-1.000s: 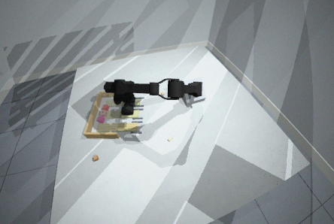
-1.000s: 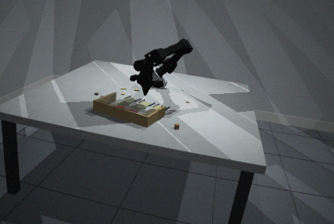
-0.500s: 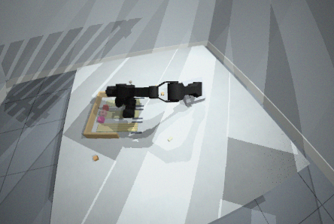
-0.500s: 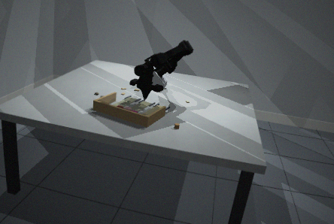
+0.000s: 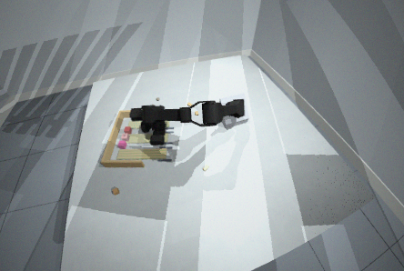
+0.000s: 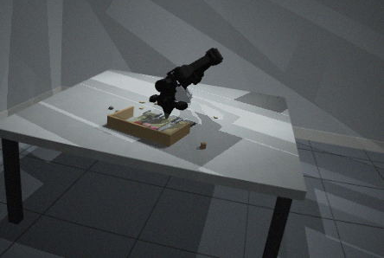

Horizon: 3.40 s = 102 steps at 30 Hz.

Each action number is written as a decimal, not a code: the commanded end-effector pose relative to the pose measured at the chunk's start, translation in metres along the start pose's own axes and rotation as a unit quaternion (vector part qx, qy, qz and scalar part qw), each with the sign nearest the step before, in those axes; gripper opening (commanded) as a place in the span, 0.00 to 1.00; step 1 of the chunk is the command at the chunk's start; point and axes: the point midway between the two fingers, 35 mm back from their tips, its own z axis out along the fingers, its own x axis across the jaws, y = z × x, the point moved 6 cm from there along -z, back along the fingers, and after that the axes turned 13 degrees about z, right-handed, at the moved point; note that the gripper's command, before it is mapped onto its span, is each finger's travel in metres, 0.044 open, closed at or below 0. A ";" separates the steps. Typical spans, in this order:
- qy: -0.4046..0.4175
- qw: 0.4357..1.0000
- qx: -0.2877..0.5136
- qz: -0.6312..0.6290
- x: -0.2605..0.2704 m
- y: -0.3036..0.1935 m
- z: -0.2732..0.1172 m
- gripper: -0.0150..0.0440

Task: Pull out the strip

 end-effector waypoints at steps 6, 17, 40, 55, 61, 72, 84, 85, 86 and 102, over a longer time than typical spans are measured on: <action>0.001 1.000 0.003 0.002 0.000 -0.001 0.003 0.25; 0.001 1.000 0.003 0.002 0.000 -0.001 0.004 0.25; 0.001 1.000 0.003 0.002 0.000 -0.001 0.005 0.25; 0.001 1.000 0.003 0.002 0.000 -0.001 0.007 0.25; 0.001 1.000 0.003 0.002 0.000 0.000 0.007 0.25; 0.001 1.000 0.003 0.002 0.001 0.000 0.008 0.25; 0.001 1.000 0.003 0.002 0.000 0.000 0.009 0.25; 0.001 1.000 0.003 0.002 0.000 -0.002 0.009 0.25; 0.001 1.000 0.003 0.002 -0.001 -0.003 0.009 0.25; 0.001 1.000 0.003 0.002 -0.007 -0.027 0.010 0.25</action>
